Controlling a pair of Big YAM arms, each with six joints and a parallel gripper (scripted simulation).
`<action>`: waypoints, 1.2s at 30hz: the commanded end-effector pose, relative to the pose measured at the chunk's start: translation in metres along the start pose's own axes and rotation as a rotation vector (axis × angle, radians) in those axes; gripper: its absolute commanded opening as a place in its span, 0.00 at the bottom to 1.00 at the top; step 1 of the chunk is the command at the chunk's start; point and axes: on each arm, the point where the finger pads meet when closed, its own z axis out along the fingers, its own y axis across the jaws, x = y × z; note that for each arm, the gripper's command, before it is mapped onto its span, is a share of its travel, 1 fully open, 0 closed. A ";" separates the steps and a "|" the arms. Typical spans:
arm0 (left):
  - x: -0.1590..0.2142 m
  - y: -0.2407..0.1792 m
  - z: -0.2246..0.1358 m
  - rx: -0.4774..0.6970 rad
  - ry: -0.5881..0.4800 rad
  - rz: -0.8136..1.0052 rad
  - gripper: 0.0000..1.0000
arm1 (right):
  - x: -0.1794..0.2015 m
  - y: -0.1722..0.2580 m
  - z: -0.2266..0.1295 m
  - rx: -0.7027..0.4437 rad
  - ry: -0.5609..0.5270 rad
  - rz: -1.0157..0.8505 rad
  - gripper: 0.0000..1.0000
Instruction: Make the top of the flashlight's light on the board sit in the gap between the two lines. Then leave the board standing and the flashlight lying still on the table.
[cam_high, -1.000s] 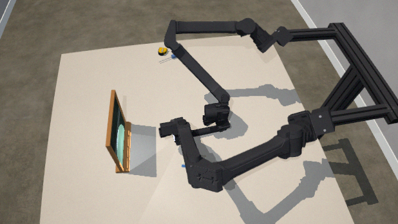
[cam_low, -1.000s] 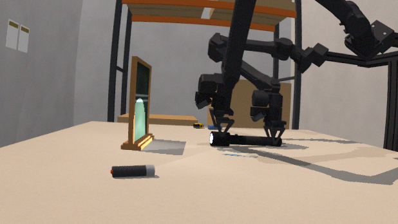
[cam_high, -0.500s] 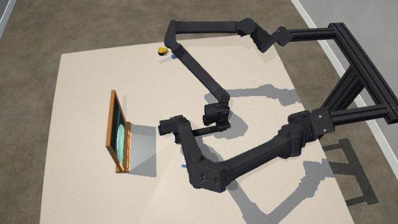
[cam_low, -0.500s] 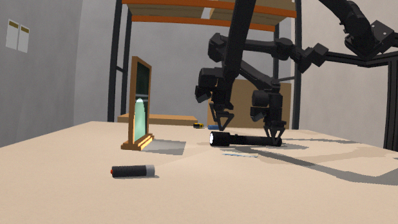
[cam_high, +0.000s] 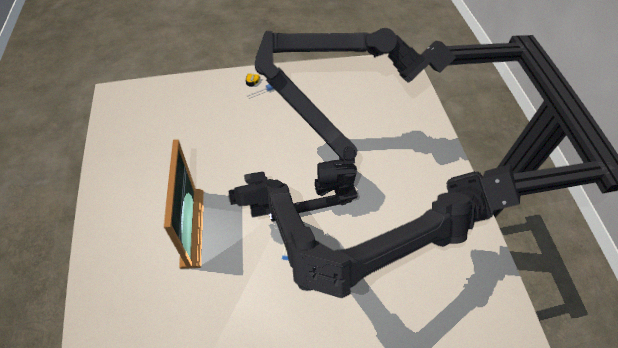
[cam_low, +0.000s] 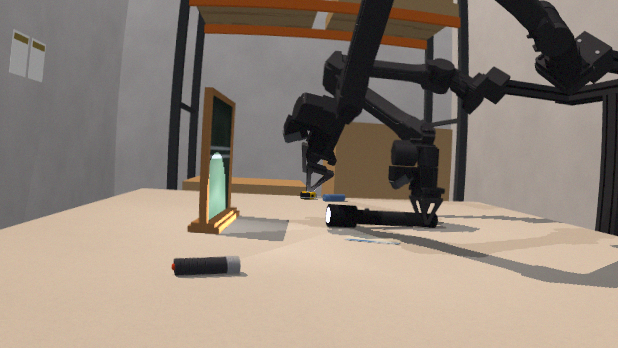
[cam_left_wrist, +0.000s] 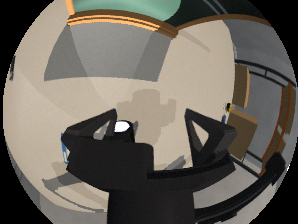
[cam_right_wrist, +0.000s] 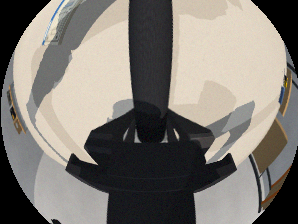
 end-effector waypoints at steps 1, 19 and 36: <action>-0.030 0.012 0.018 0.026 -0.104 0.031 1.00 | 0.018 -0.005 -0.003 -0.009 0.030 -0.040 0.29; -0.164 0.010 0.021 0.266 -0.849 0.293 1.00 | 0.018 -0.005 -0.003 -0.009 0.030 -0.040 0.29; -0.197 0.011 -0.047 0.253 -1.496 0.723 1.00 | 0.018 -0.005 -0.003 -0.009 0.030 -0.040 0.29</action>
